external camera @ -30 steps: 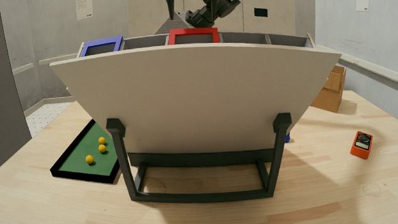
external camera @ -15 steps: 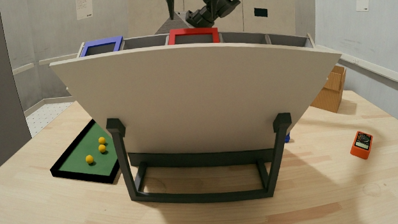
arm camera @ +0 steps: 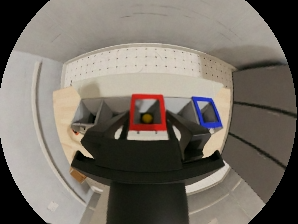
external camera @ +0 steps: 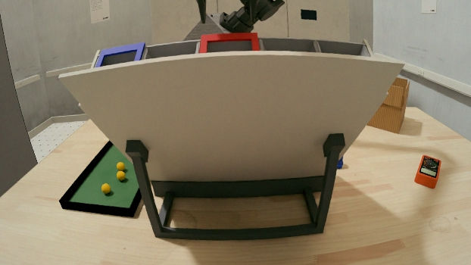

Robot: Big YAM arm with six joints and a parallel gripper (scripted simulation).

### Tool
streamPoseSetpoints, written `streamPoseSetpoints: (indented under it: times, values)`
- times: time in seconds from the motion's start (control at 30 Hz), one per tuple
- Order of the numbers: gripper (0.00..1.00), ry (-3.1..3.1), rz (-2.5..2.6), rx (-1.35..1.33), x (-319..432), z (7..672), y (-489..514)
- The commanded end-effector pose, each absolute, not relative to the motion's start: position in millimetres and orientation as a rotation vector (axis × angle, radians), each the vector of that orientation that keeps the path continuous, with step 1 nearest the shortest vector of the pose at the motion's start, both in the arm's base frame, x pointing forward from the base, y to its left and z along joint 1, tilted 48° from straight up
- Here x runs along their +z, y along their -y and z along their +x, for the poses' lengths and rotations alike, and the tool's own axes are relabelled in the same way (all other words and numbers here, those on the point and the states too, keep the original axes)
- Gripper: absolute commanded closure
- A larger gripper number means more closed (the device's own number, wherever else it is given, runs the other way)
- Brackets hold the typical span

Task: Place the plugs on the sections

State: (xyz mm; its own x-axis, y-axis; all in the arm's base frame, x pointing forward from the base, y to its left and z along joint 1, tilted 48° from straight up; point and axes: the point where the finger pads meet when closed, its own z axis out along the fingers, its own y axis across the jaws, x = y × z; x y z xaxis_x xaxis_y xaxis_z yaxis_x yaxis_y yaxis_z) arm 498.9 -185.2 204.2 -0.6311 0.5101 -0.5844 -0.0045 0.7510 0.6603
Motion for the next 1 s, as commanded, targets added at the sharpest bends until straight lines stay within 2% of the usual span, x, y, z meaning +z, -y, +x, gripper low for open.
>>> streamPoseSetpoints:
  times: [0.0,0.97]
  values:
    - [0.41,-2.123,0.374,0.792,211.1,499.9,190.3]
    - [0.41,-2.129,0.384,0.809,230.1,487.4,206.9]
